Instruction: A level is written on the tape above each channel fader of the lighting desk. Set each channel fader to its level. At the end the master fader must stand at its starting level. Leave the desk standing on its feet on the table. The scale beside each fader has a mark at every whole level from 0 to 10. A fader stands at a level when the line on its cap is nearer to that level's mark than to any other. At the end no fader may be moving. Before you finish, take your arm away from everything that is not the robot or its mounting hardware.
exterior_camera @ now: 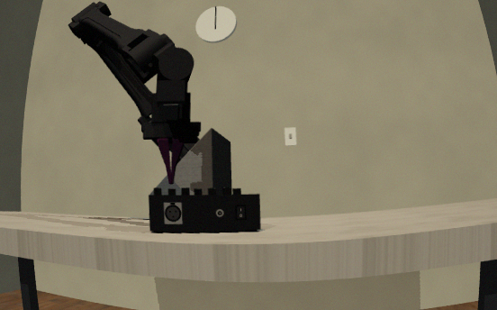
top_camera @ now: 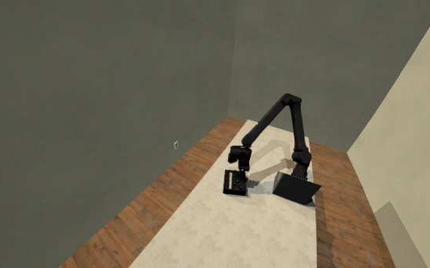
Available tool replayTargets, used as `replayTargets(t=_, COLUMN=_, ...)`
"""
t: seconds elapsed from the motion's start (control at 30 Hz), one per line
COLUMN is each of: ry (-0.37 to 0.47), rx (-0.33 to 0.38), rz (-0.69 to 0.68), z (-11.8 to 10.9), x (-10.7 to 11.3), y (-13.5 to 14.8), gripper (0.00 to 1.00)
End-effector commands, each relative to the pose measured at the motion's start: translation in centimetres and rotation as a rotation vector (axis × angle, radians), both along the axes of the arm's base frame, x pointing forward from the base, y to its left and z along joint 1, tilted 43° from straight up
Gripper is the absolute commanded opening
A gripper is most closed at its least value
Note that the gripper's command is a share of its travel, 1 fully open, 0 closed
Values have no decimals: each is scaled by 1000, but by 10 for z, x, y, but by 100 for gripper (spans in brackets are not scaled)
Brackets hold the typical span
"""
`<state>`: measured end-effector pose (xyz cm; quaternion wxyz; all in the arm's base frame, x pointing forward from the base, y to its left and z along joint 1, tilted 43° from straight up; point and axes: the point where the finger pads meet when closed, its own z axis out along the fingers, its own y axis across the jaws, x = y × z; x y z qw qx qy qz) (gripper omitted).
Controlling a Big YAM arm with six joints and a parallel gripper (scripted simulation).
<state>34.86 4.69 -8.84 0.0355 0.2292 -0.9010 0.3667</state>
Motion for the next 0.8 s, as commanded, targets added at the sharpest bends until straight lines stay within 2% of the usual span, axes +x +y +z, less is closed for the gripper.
replayTargets(t=0.0, ry=-6, rx=2, rz=17, z=-3, x=1, y=2, gripper=0)
replayTargets(t=0.77, ry=-12, rx=4, rz=8, z=-3, x=2, y=-1, gripper=0)
